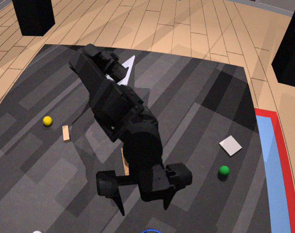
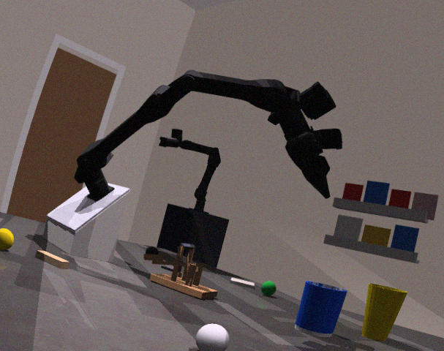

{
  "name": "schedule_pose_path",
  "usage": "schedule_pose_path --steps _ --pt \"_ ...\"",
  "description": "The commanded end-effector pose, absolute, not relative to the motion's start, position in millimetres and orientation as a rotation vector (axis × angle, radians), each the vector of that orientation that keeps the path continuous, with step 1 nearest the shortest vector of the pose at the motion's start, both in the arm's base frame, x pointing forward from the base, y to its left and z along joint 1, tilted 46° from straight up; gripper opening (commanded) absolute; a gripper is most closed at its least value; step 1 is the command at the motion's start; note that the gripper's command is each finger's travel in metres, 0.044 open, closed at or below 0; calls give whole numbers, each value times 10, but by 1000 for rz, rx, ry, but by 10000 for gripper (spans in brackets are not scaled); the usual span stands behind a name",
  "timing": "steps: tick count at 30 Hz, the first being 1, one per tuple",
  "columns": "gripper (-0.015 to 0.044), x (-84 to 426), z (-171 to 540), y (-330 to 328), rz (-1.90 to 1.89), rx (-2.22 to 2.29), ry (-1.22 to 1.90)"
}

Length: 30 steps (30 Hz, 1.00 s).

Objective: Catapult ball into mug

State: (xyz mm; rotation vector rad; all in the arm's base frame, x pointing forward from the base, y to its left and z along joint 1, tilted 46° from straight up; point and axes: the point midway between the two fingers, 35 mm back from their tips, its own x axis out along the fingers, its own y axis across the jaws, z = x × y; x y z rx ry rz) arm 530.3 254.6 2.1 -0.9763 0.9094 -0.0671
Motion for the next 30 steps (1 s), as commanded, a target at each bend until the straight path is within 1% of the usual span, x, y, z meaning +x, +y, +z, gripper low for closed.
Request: schedule_pose_path --steps 1,15,30 --pt "440 5327 1 2560 -59 -995 905" --pt "440 5327 1 2560 -59 -995 905" --pt "46 5327 1 2560 -59 -995 905"
